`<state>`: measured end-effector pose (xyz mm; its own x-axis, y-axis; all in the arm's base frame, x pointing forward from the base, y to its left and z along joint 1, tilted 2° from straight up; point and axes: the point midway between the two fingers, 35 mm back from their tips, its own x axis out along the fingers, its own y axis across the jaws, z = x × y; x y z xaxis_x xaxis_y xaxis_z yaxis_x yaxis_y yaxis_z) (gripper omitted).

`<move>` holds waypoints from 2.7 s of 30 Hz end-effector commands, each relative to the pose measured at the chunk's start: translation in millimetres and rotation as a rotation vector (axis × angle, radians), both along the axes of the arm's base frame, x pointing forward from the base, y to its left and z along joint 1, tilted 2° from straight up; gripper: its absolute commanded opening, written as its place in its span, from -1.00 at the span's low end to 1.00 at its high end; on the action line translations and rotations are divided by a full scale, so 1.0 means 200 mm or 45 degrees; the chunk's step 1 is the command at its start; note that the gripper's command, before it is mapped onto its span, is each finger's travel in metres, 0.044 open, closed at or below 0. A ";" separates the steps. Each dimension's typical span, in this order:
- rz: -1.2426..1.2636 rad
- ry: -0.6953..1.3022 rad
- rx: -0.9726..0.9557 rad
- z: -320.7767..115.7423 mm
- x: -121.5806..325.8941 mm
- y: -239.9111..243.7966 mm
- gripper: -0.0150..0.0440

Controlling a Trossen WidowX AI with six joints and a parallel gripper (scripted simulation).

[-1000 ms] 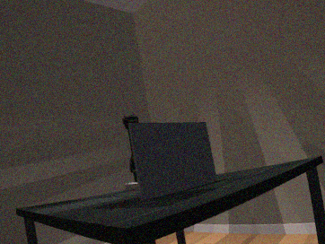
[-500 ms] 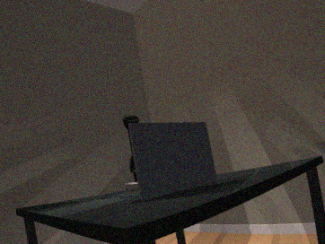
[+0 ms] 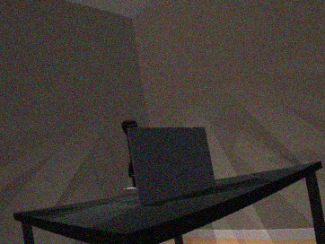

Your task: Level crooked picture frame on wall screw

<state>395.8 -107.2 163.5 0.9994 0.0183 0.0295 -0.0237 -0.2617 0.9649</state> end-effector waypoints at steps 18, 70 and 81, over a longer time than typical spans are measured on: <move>-0.006 0.004 0.004 -0.01 0.00 -0.01 -0.32; -0.006 0.004 0.004 0.04 0.00 -0.02 -0.49; -0.006 0.004 0.004 0.04 0.00 -0.02 -0.49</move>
<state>395.6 -110.7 168.1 0.9998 0.0100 0.0146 -0.0114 -0.2681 0.9633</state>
